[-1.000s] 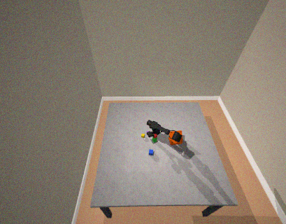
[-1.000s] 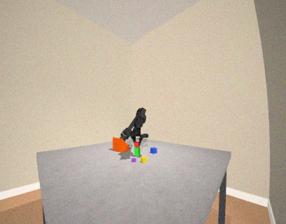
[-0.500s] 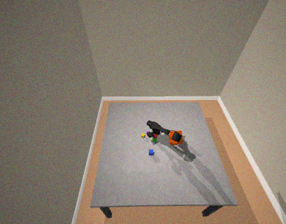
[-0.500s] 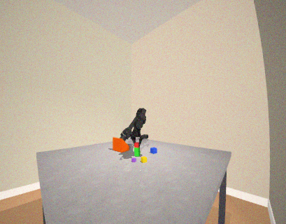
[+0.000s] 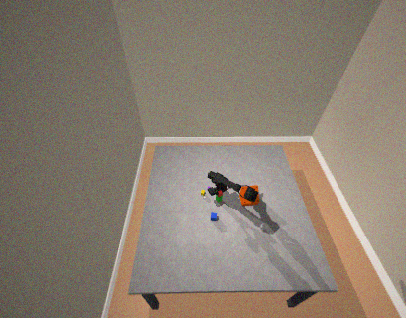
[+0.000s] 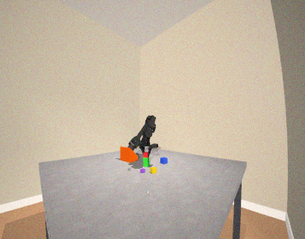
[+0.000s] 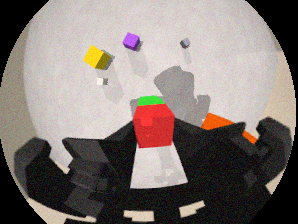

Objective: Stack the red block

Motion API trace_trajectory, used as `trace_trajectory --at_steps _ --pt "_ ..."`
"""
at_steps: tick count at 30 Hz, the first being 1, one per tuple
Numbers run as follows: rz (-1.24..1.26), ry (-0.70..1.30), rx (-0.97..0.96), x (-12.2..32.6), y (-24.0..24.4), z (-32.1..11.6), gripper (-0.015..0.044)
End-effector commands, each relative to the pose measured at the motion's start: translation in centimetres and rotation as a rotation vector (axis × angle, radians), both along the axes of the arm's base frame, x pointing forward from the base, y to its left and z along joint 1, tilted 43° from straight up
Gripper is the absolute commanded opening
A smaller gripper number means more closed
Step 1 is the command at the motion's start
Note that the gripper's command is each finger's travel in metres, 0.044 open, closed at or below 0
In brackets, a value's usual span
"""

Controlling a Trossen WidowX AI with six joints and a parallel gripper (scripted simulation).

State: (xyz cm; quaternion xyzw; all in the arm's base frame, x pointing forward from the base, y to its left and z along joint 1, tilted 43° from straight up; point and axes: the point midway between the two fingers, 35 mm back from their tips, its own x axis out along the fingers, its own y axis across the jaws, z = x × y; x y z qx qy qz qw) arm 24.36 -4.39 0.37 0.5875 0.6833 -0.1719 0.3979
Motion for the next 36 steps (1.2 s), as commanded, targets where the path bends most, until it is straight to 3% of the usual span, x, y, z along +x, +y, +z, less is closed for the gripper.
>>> trace_trajectory --at_steps 1,5,22,36 --pt "-0.003 0.002 0.003 -0.04 0.09 -0.04 0.0" --pt "-0.003 0.002 0.003 -0.03 -0.21 0.27 0.0" --pt "-0.001 0.002 0.001 -0.04 -0.01 0.01 0.044" --pt "-0.001 0.002 0.001 -0.04 -0.01 0.01 0.044"
